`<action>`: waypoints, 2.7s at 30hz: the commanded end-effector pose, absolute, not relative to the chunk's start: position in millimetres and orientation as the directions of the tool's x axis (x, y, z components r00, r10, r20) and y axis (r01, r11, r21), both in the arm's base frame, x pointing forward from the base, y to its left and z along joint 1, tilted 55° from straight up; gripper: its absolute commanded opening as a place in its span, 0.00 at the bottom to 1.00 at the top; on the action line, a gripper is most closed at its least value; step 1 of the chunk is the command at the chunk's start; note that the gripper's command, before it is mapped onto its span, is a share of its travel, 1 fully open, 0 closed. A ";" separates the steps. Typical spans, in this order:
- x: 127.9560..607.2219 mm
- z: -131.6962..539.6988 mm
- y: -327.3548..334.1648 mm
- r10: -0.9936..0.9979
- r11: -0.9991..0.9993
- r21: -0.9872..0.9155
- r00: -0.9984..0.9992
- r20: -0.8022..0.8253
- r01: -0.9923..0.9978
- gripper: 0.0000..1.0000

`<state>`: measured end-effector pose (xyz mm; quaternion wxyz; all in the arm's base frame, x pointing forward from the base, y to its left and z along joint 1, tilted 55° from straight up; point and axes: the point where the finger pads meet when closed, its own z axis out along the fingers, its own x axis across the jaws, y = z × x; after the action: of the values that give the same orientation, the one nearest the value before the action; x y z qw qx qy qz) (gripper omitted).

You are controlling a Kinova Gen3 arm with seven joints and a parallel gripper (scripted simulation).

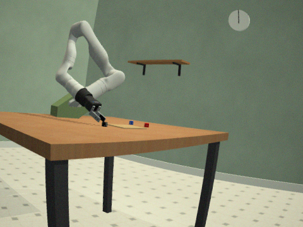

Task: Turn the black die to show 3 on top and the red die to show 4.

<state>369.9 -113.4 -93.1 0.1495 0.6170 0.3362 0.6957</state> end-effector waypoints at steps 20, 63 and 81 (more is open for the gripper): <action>353.3 -78.6 -142.2 0.631 -0.726 0.658 -0.185 0.753 0.200 0.70; 336.2 -84.2 -171.7 0.563 -0.566 0.575 -0.233 0.793 0.591 0.70; 368.0 -43.3 -198.4 0.594 -0.197 0.382 -0.200 0.779 0.903 0.70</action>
<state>350.0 -194.6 -56.2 -0.1633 0.6254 0.5805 0.4952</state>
